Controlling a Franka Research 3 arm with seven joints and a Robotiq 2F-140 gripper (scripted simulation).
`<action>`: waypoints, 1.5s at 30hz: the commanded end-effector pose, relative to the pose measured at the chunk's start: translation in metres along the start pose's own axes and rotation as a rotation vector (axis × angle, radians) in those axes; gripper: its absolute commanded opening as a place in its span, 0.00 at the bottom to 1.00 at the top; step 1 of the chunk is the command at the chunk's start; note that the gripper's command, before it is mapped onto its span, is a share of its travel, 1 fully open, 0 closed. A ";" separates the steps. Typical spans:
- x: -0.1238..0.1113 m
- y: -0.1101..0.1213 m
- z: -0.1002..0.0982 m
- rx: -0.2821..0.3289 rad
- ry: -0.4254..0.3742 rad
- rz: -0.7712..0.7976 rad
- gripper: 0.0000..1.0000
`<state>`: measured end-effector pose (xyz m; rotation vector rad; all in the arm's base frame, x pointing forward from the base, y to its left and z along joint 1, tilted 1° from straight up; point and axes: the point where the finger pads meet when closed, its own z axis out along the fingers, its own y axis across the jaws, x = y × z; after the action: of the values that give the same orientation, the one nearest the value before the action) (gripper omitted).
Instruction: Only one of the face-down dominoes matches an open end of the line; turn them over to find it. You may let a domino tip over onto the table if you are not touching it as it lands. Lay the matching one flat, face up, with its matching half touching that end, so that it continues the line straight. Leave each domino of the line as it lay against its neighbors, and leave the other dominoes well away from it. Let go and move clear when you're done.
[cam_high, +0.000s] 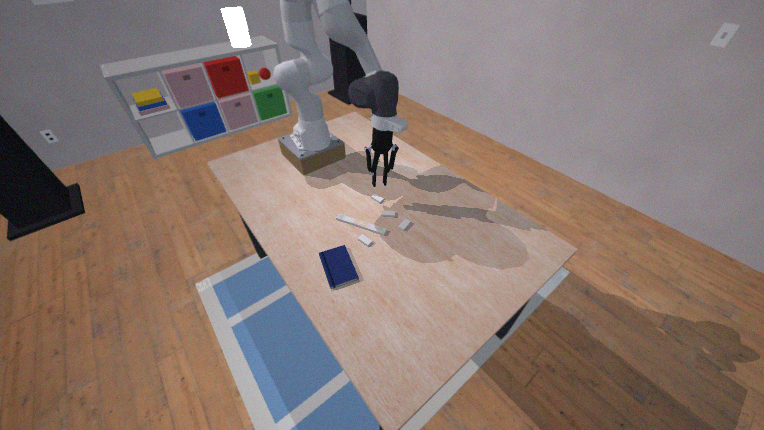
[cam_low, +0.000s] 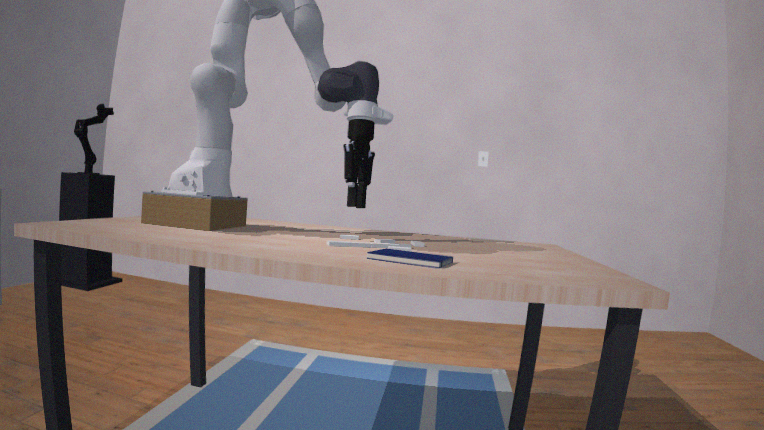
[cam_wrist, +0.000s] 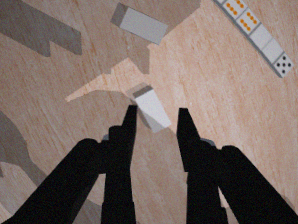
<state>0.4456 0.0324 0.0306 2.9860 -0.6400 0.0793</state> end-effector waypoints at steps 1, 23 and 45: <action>0.002 -0.001 -0.001 0.052 -0.025 -0.273 0.33; 0.002 -0.001 -0.001 0.101 -0.049 -0.536 0.33; 0.000 -0.003 0.023 0.101 -0.049 -0.536 0.33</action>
<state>0.4440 0.0324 0.0113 3.1464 0.1448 -0.0158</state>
